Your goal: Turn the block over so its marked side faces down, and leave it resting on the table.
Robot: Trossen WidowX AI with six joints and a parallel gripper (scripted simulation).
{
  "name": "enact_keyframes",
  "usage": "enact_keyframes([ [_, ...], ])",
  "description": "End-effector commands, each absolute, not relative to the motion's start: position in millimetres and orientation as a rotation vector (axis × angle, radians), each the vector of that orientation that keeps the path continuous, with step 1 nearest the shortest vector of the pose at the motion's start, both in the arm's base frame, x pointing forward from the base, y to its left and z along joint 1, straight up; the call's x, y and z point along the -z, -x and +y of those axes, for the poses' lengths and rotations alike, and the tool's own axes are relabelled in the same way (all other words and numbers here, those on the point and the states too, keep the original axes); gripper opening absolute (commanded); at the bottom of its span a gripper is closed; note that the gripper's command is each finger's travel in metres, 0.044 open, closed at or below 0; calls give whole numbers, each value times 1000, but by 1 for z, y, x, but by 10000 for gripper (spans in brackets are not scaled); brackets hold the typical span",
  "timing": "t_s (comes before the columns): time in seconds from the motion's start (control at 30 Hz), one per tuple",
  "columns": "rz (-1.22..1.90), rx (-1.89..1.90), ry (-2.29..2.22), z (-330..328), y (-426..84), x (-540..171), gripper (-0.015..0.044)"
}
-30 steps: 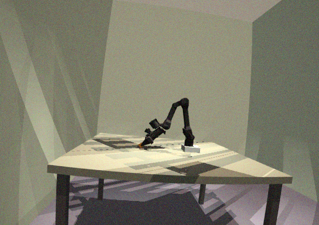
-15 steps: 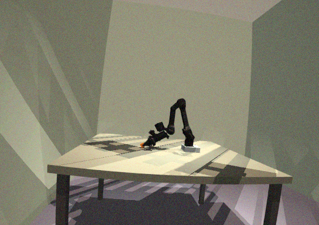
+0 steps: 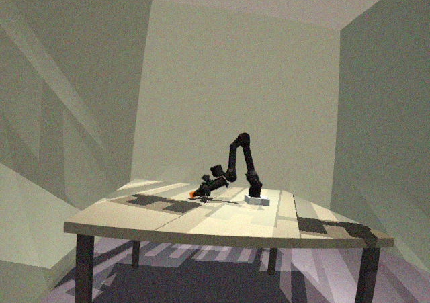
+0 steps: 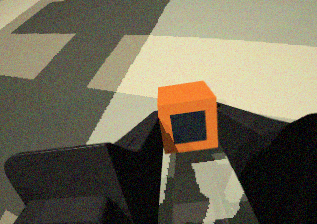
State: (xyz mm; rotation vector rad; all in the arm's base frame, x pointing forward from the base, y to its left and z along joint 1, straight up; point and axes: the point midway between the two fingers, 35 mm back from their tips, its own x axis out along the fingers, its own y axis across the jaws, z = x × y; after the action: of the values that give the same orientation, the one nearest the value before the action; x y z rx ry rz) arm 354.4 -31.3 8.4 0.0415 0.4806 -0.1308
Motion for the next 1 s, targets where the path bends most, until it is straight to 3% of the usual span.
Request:
enact_keyframes([
  [0.0, 482, 134, -33, -32, -353, -8, 0],
  [0.03, 482, 134, -33, -32, -353, -8, 0],
  [0.6, 482, 134, -33, -32, -353, -8, 440],
  [0.97, 482, 134, -33, -32, -353, -8, 440],
])
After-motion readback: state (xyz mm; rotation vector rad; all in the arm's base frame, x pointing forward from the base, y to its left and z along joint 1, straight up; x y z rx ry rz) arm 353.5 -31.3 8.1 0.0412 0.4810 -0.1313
